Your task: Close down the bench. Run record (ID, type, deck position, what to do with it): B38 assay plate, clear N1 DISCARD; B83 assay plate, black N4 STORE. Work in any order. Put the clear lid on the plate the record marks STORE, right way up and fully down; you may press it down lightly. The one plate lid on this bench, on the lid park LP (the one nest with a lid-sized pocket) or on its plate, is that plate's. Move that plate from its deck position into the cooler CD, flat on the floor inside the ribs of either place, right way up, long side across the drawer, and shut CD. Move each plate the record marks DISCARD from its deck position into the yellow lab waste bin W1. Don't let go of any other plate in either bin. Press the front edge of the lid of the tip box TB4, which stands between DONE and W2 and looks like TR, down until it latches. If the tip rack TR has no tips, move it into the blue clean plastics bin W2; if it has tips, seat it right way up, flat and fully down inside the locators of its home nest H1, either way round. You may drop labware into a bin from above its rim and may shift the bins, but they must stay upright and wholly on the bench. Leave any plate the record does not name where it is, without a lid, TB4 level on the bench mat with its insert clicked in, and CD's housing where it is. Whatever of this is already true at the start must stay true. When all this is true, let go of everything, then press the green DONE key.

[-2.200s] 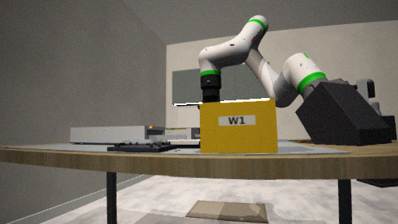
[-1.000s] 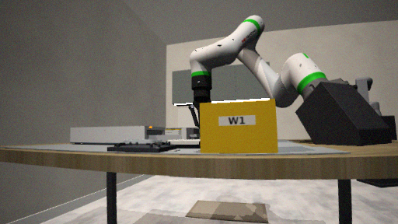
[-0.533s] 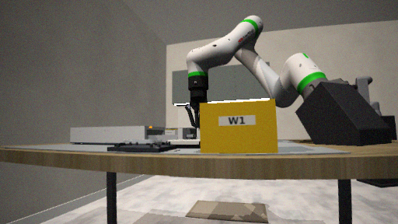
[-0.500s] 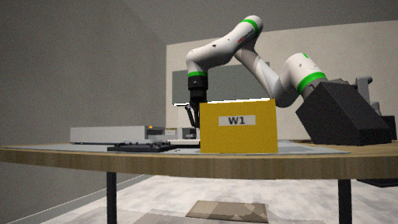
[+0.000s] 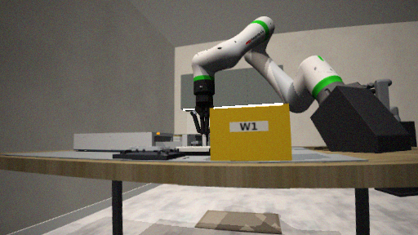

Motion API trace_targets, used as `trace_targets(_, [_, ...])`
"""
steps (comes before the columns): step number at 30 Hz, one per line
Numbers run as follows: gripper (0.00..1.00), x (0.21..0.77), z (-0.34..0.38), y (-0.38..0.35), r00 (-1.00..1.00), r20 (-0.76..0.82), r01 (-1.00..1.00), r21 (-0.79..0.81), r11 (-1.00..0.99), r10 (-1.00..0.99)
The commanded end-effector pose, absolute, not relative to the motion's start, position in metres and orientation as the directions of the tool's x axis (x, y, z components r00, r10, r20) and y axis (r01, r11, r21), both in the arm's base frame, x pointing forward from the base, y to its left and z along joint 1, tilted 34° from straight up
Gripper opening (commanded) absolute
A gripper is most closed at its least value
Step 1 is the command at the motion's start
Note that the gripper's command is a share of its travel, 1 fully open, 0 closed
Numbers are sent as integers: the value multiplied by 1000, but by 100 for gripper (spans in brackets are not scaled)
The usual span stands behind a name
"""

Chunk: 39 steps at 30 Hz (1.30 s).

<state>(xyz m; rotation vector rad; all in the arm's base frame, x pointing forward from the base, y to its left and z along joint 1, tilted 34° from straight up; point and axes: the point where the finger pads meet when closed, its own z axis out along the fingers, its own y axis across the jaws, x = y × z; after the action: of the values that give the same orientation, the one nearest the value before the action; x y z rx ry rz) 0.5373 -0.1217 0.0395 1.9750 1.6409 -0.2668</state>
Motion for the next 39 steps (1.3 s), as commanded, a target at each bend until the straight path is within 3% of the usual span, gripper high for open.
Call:
trace_targets(1, [0,541,41,-122,234,-484,953,285,-101,844])
trace_targets(39, [0,584,54,-126,234,-484,953,285,-101,844])
